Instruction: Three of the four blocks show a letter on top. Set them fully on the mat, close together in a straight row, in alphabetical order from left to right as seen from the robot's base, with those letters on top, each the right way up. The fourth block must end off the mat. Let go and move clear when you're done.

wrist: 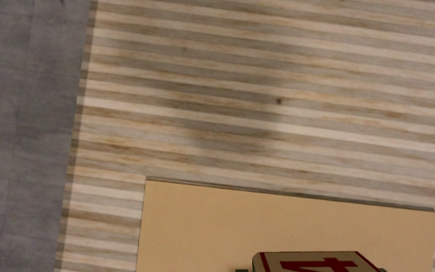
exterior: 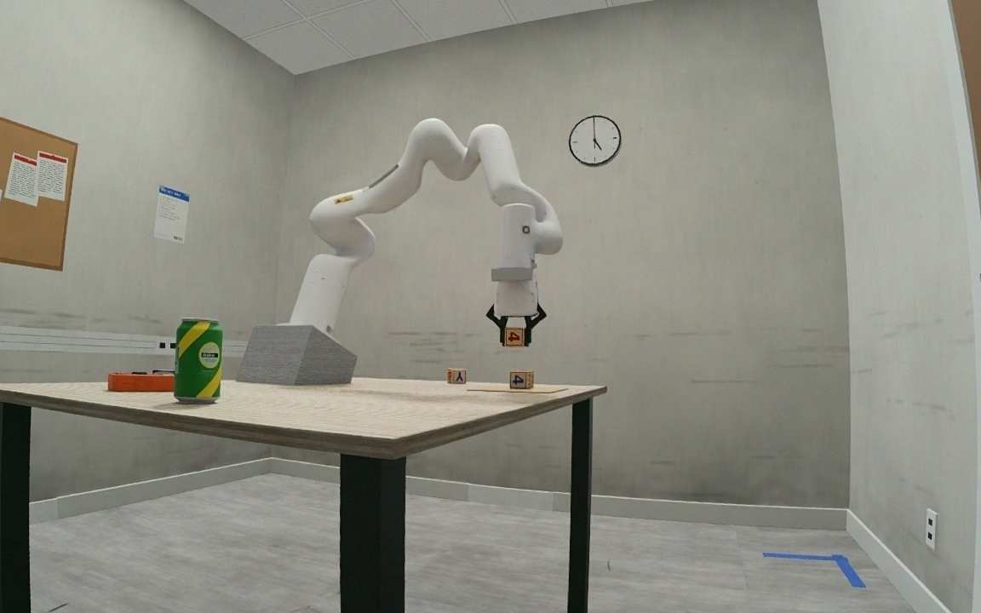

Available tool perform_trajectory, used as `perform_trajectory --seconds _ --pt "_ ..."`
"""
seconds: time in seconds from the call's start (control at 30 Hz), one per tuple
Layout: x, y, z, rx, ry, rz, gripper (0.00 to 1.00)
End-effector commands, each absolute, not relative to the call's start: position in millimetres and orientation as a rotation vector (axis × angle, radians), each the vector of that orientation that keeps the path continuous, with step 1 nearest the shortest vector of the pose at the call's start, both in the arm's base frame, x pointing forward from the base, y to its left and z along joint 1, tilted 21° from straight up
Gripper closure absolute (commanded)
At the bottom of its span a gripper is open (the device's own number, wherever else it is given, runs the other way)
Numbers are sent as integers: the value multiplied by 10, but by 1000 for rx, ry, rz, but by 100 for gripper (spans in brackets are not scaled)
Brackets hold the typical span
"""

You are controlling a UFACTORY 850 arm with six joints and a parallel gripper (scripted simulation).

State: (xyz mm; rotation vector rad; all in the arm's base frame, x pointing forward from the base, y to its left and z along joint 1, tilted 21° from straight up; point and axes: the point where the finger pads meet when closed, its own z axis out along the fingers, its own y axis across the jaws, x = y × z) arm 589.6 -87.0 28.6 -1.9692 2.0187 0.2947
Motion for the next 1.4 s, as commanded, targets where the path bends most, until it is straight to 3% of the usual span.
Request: perform_trajectory --seconds 0.0,0.6,1.37 --pt "5909 -871 297 -1976 2005 288 56" --pt "5913 -855 253 -1976 2004 287 56" --pt "5972 -555 -538 -1976 2004 288 56"
